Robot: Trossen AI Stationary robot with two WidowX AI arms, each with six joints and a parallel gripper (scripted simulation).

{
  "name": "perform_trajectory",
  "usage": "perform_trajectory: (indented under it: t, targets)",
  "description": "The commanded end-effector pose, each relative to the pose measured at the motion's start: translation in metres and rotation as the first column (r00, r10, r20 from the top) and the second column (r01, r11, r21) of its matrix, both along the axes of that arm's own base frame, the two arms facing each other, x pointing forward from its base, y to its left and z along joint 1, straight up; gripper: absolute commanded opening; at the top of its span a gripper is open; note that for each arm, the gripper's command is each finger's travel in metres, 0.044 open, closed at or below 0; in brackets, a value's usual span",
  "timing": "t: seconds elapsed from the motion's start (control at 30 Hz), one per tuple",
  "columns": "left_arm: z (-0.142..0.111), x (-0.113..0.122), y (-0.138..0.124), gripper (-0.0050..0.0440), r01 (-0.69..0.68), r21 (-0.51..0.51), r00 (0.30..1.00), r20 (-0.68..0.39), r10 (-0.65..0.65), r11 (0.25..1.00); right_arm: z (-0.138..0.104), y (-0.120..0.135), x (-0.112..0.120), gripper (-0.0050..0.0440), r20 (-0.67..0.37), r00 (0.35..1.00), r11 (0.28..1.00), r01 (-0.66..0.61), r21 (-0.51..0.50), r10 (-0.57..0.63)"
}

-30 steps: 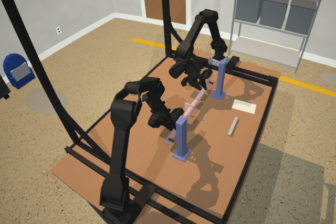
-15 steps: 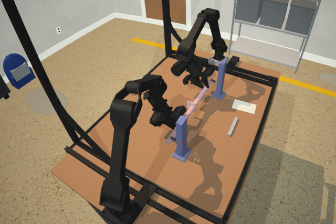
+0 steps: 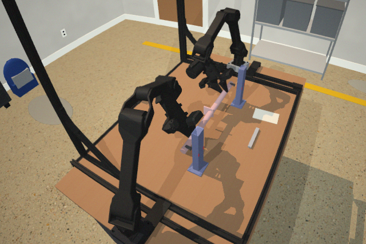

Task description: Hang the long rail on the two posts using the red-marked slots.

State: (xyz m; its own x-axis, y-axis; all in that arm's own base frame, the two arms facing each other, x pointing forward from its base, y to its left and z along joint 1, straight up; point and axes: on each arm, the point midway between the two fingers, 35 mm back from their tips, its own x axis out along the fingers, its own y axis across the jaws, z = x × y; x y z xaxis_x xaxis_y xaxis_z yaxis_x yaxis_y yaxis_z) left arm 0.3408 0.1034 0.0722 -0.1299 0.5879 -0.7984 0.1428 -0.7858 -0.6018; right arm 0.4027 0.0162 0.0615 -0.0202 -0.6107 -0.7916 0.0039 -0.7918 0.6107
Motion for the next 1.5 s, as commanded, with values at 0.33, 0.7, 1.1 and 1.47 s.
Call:
perform_trajectory:
  t: [0.33, 0.7, 1.1, 1.47]
  targets:
    - [0.006, -0.001, 0.001, 0.0000, 0.005, 0.010, 1.000, 0.004, -0.005, 1.000, 0.008, 0.000, 0.000, 0.0000, 0.007, 1.000, 1.000, -0.004, 0.002, 0.004]
    - [0.011, -0.002, 0.001, 0.0000, 0.005, 0.010, 1.000, 0.004, -0.005, 1.000, 0.013, 0.001, 0.001, 0.0000, 0.007, 1.000, 1.000, -0.004, 0.002, 0.004]
    - [0.015, -0.003, 0.000, 0.0000, 0.005, 0.010, 1.000, 0.004, -0.005, 1.000, 0.018, 0.002, 0.002, 0.0000, 0.007, 1.000, 1.000, -0.004, 0.002, 0.004]
    - [0.014, -0.003, 0.000, 0.0000, 0.005, 0.010, 1.000, 0.004, -0.005, 1.000, 0.017, 0.002, 0.003, 0.0000, 0.007, 1.000, 1.000, -0.004, 0.002, 0.004]
